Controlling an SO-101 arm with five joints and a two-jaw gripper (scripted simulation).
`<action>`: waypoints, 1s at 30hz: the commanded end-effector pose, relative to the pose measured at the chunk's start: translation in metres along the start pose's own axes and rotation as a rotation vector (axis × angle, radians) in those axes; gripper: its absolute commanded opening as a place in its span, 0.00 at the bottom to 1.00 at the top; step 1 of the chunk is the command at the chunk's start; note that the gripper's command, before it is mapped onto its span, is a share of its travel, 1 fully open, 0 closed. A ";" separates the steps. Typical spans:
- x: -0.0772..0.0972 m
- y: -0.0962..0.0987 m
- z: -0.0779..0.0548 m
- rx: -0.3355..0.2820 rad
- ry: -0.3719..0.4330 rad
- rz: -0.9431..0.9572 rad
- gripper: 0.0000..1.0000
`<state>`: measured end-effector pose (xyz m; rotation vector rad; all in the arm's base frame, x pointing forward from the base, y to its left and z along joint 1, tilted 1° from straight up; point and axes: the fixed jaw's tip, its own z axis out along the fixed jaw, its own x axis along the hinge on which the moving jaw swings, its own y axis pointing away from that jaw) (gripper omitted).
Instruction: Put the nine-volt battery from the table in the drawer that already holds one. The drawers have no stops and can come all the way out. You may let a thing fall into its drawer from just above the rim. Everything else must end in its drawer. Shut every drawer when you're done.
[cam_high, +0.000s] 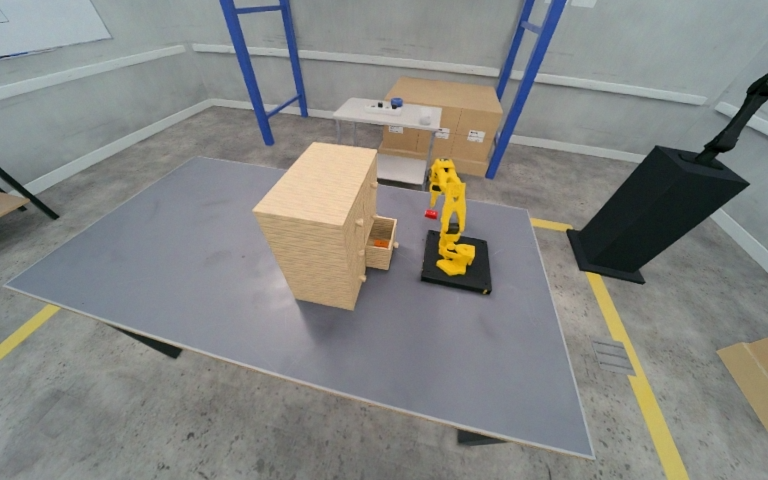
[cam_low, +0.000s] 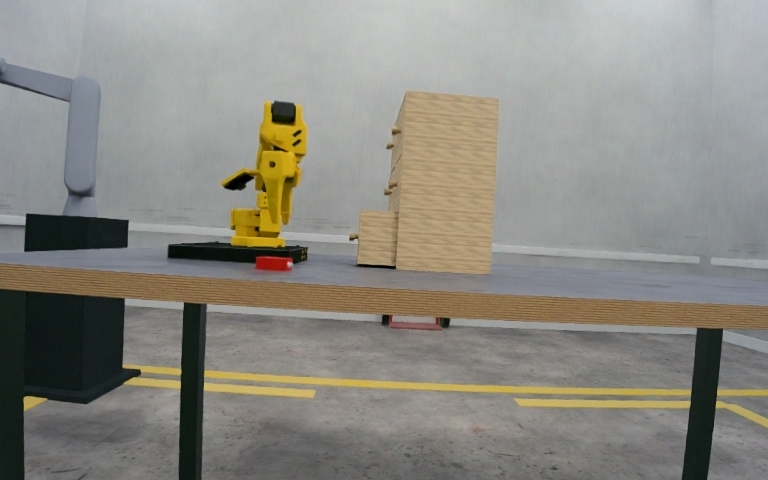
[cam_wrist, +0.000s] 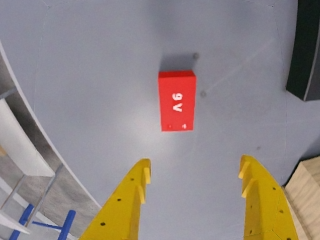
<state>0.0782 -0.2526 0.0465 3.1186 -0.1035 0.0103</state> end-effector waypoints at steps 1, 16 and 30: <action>-0.003 0.000 0.002 0.012 -0.004 0.001 0.30; -0.003 0.000 0.002 0.012 -0.004 0.001 0.30; -0.003 0.000 0.015 0.012 -0.004 0.001 0.30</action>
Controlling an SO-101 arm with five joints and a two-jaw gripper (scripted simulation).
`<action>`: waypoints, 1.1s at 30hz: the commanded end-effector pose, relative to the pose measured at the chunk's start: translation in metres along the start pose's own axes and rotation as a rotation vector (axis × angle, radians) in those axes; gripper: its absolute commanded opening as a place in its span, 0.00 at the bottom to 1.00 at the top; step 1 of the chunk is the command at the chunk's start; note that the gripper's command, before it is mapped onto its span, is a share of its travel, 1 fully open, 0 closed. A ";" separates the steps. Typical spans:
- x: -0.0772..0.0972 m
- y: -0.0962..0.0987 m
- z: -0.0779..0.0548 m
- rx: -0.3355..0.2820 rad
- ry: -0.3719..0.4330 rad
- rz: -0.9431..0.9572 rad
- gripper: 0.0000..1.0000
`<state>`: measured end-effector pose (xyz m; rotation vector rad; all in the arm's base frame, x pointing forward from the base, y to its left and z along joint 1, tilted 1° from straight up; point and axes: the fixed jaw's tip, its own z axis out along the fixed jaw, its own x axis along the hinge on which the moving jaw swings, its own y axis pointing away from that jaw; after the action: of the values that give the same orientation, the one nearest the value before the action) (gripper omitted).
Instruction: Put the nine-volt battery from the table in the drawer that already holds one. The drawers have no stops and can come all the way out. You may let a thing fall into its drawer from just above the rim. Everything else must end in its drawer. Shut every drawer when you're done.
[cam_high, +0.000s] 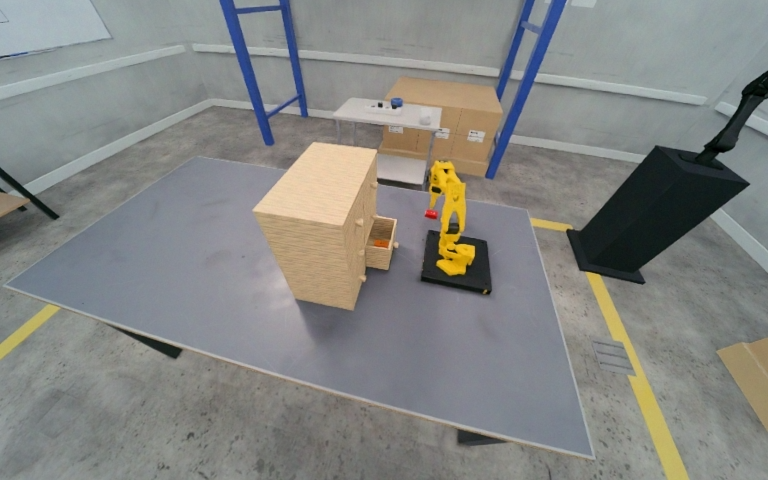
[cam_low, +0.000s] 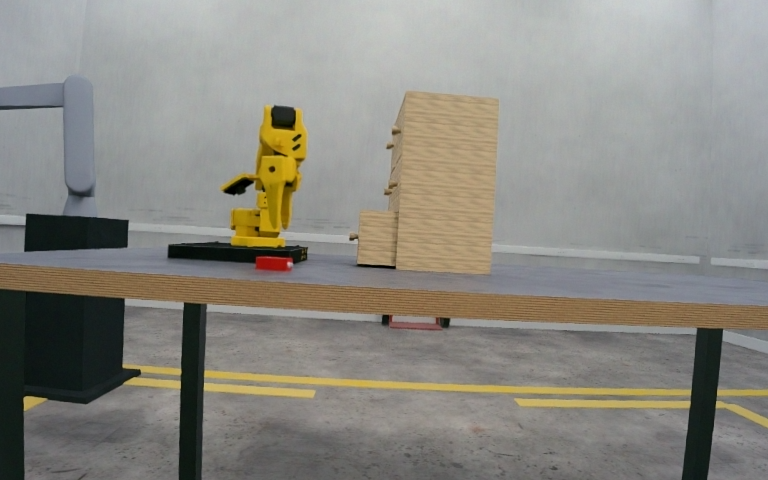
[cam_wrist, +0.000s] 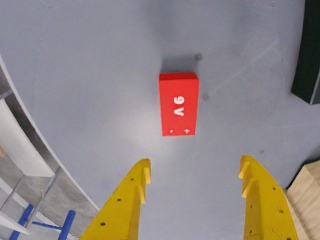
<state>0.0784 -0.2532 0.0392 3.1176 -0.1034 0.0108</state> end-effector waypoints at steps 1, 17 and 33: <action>-0.003 -0.001 0.009 0.013 -0.004 0.001 0.30; -0.003 -0.001 0.010 0.013 -0.004 0.002 0.30; -0.005 -0.001 0.013 0.013 -0.004 0.006 0.30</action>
<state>0.0770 -0.2521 0.0290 3.1263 -0.1095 0.0058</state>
